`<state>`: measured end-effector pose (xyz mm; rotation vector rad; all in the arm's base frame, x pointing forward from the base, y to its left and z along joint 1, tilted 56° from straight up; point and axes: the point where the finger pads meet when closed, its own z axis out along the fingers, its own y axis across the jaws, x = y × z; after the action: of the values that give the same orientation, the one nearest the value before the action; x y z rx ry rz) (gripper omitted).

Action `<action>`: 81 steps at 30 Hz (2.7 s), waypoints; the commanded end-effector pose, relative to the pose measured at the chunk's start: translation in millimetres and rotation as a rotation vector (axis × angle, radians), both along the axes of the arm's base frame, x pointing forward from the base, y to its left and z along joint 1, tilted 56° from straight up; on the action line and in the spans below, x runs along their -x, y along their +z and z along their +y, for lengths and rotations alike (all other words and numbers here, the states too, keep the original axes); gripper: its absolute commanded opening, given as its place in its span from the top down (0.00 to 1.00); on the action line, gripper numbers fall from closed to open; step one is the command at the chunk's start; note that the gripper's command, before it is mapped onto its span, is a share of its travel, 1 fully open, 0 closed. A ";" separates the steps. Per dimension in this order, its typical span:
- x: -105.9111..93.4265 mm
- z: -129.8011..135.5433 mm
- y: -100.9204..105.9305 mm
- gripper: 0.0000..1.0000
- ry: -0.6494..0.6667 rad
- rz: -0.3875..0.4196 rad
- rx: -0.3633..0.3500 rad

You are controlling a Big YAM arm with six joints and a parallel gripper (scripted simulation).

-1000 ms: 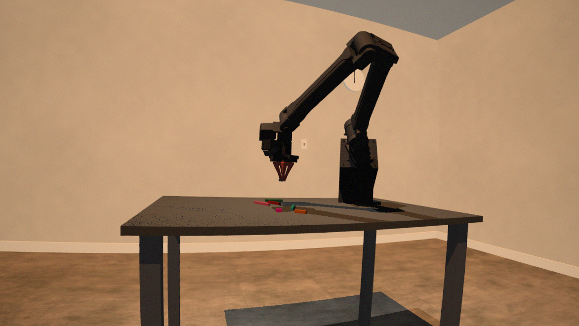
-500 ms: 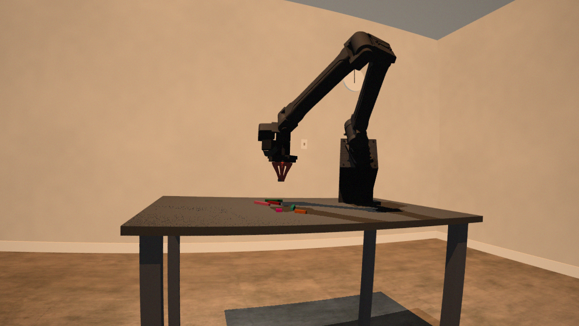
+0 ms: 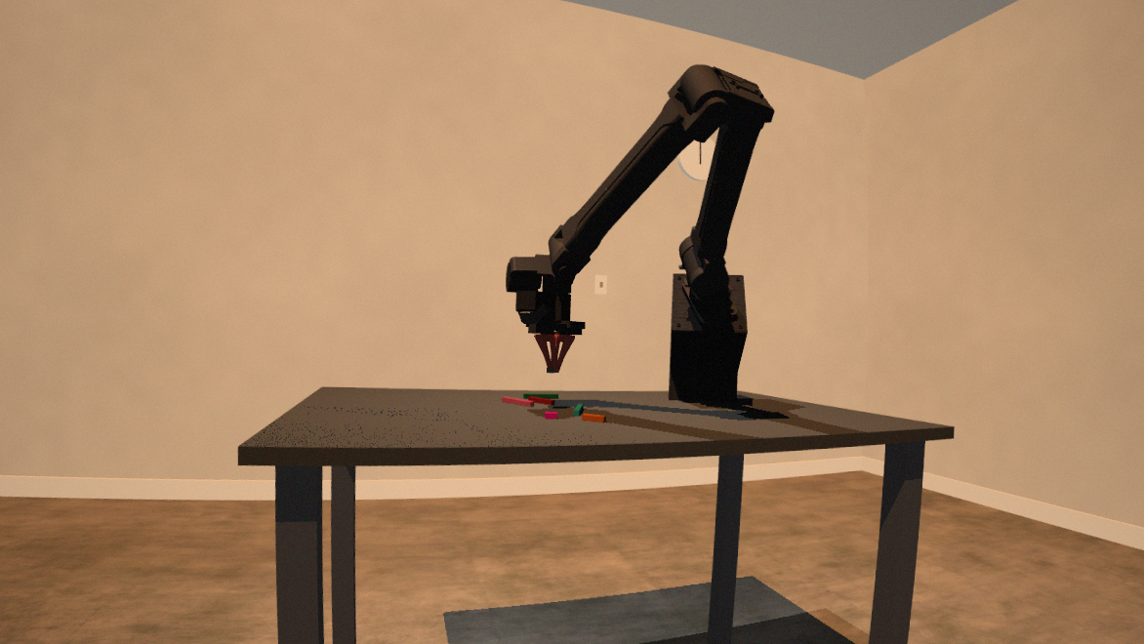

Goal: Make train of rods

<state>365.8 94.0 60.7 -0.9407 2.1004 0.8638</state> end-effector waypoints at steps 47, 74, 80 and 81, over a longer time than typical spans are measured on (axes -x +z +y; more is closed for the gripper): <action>-18.2 38.3 -35.2 0.95 -0.042 0.030 -0.017; -19.1 33.8 -40.1 0.95 -0.041 0.025 -0.015; -18.9 34.5 -39.3 0.95 -0.039 0.023 -0.015; -18.9 34.5 -39.3 0.95 -0.039 0.023 -0.015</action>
<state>383.9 136.7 24.7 -0.9010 2.1213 0.8825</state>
